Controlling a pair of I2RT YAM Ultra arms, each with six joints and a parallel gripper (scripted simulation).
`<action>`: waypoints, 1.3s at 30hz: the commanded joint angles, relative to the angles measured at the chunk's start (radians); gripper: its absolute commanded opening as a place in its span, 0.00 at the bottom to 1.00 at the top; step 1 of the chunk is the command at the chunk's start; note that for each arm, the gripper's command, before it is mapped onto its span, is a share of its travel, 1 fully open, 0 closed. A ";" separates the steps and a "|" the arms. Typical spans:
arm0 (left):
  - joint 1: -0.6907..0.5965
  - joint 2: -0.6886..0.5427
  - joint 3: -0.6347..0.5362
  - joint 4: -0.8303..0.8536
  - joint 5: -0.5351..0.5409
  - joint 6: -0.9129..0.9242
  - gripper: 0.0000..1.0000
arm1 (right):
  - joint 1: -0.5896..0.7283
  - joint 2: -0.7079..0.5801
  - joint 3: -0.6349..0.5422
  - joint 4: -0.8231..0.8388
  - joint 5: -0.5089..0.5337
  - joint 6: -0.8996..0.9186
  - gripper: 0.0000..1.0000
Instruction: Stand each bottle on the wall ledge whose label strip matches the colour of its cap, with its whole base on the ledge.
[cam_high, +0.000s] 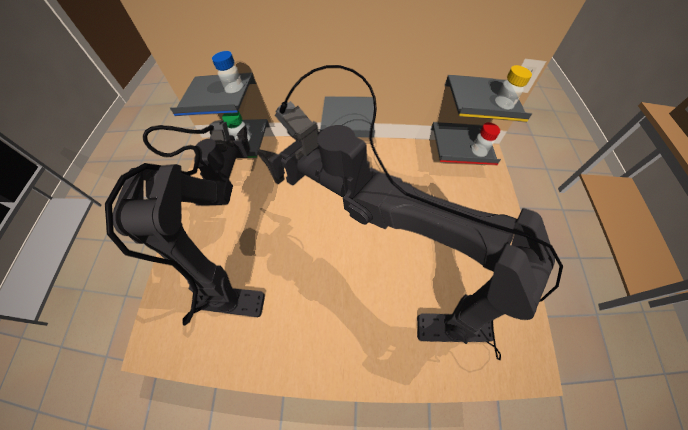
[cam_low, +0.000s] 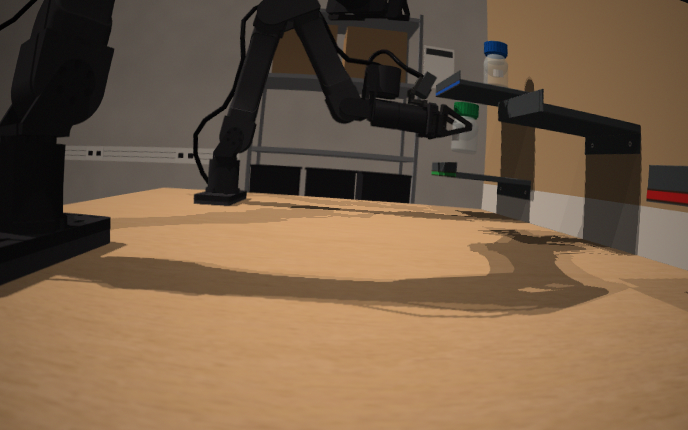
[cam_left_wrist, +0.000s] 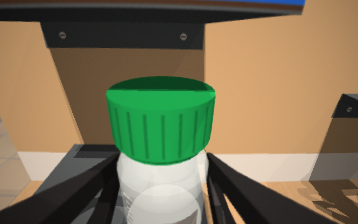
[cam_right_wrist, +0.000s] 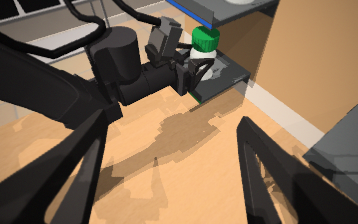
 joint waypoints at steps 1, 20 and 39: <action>-0.011 0.025 0.074 0.070 -0.009 0.006 0.52 | 0.008 0.006 0.034 0.007 0.008 -0.006 0.88; -0.012 0.068 0.067 0.163 -0.013 0.006 0.52 | 0.008 0.006 0.034 0.007 0.008 -0.006 0.88; -0.018 0.222 0.036 0.288 -0.016 0.007 0.52 | 0.008 0.006 0.034 0.007 0.008 -0.006 0.88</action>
